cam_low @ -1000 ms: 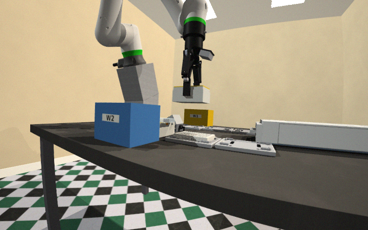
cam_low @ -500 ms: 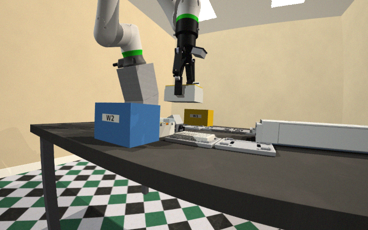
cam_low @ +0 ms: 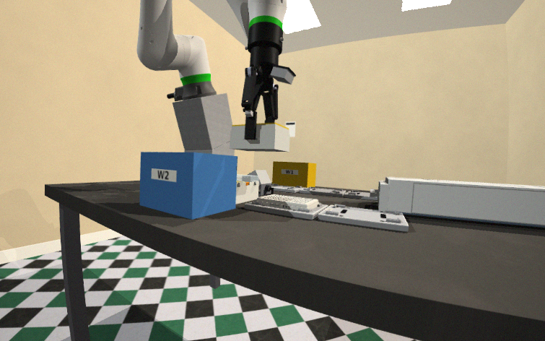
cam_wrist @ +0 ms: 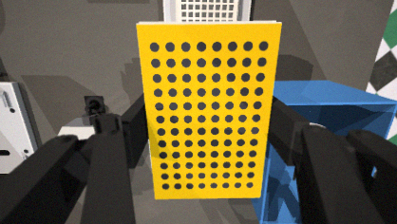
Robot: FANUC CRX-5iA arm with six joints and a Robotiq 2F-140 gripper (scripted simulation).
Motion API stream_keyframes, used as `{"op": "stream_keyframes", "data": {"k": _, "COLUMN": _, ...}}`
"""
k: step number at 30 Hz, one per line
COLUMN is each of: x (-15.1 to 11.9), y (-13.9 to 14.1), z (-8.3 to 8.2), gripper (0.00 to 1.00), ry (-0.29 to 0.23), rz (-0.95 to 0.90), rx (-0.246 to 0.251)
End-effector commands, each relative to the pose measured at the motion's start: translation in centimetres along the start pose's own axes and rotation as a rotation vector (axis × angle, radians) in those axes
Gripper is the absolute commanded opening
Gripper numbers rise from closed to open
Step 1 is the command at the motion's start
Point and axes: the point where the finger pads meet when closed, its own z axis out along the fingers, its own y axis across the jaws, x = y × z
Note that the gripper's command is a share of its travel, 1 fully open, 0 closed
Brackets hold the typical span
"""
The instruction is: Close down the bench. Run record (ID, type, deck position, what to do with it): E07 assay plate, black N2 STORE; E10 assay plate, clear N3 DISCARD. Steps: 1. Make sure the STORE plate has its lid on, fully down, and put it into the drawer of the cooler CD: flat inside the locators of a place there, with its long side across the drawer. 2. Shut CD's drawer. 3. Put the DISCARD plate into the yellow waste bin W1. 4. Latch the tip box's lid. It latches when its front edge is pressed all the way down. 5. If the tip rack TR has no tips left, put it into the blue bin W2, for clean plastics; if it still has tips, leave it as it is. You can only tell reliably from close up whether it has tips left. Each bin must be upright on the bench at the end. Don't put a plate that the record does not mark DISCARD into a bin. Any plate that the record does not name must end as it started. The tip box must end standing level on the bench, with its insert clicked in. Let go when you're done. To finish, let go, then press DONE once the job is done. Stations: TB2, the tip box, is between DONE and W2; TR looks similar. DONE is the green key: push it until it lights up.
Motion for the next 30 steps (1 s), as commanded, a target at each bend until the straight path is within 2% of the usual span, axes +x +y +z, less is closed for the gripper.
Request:
{"op": "stream_keyframes", "data": {"k": 1, "x": -0.5, "y": 0.8, "z": 0.0, "gripper": 0.1, "ry": 0.001, "rz": 0.0, "rx": 0.0}}
{"op": "stream_keyframes", "data": {"k": 30, "x": -4.4, "y": 6.5, "z": 0.0, "gripper": 0.1, "ry": 0.001, "rz": 0.0, "rx": 0.0}}
